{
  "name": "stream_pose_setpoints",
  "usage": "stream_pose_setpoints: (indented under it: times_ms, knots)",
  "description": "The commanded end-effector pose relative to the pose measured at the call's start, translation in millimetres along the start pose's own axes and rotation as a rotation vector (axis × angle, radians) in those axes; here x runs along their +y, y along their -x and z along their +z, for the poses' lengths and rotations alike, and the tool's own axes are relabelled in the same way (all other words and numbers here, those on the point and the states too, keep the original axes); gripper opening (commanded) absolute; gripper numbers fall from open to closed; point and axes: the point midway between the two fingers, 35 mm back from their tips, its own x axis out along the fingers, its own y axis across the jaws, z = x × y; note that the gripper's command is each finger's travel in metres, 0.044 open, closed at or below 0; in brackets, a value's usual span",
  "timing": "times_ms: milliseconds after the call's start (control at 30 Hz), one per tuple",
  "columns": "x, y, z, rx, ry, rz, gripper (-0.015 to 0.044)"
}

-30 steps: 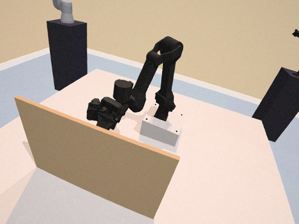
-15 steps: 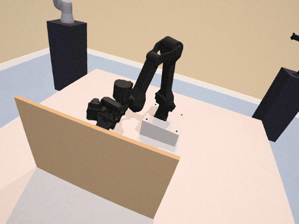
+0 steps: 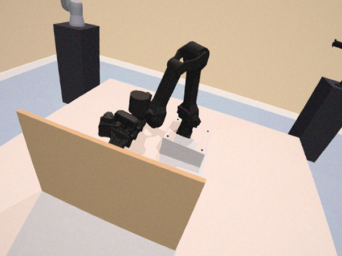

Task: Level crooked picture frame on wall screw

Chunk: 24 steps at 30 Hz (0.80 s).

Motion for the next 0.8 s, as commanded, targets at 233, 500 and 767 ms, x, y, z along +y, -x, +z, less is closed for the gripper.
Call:
stream_pose_setpoints:
  times_ms: [233, 500, 767]
  knots:
    - [4.1, -0.8, 4.8, 0.003, 0.004, 0.012, 0.0]
    - [3.2, -0.8, 4.6, 0.003, 0.004, 0.012, 0.0]
    - [4.0, -0.8, 3.7, 0.003, 0.004, 0.012, 0.0]
